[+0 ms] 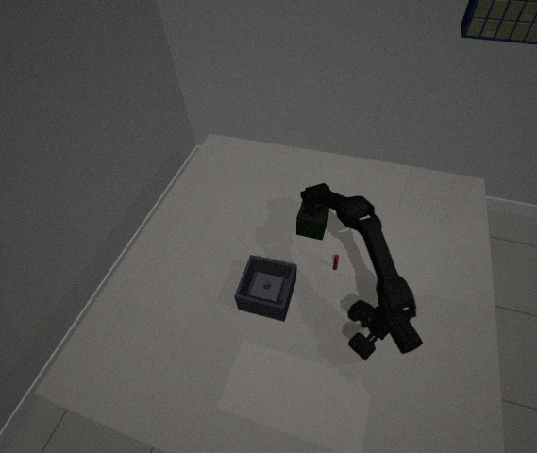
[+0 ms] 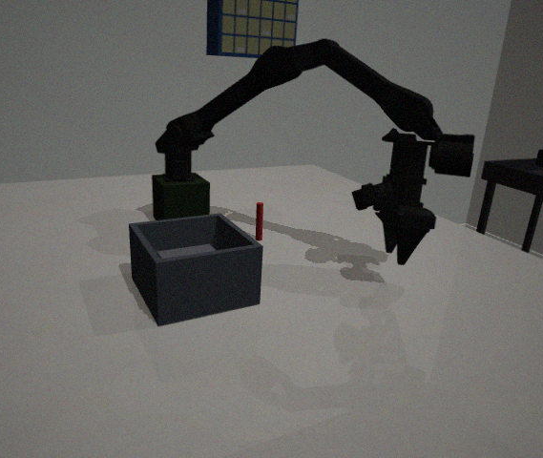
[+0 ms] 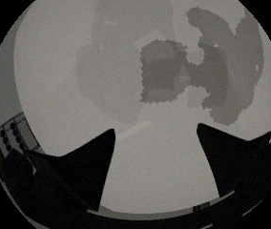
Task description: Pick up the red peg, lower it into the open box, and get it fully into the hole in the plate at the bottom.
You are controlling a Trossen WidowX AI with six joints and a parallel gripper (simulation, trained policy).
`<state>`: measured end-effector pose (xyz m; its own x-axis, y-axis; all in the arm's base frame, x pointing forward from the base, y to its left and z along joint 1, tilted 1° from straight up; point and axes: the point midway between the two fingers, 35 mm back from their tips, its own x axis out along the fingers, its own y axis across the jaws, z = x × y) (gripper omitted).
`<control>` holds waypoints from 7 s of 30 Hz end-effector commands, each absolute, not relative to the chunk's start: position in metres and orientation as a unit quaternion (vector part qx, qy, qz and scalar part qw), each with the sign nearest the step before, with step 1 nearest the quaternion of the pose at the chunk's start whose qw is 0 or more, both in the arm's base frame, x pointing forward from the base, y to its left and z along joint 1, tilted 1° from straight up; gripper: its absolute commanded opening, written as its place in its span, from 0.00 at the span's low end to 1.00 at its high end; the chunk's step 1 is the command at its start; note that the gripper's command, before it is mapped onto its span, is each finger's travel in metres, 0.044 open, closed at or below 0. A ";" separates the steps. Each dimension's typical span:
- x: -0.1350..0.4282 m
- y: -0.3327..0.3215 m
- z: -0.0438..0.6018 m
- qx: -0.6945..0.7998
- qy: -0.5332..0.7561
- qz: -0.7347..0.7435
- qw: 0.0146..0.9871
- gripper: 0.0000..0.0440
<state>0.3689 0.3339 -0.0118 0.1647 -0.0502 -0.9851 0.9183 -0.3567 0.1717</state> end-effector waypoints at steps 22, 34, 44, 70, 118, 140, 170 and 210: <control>0.297 0.216 0.055 0.344 0.567 -0.520 0.538 1.00; 0.250 0.169 0.090 0.290 0.615 -0.496 0.540 1.00; 0.209 0.145 0.078 0.281 0.618 -0.503 0.535 1.00; 0.172 0.138 -0.019 0.322 0.598 -0.445 0.584 0.98; 0.215 0.127 0.050 0.300 0.587 -0.328 0.677 0.00; 0.280 0.065 0.088 0.310 0.547 -0.339 0.701 0.00; 0.339 -0.022 0.054 0.361 0.524 -0.378 0.673 0.02; 0.416 -0.089 0.037 0.343 0.485 -0.373 0.713 1.00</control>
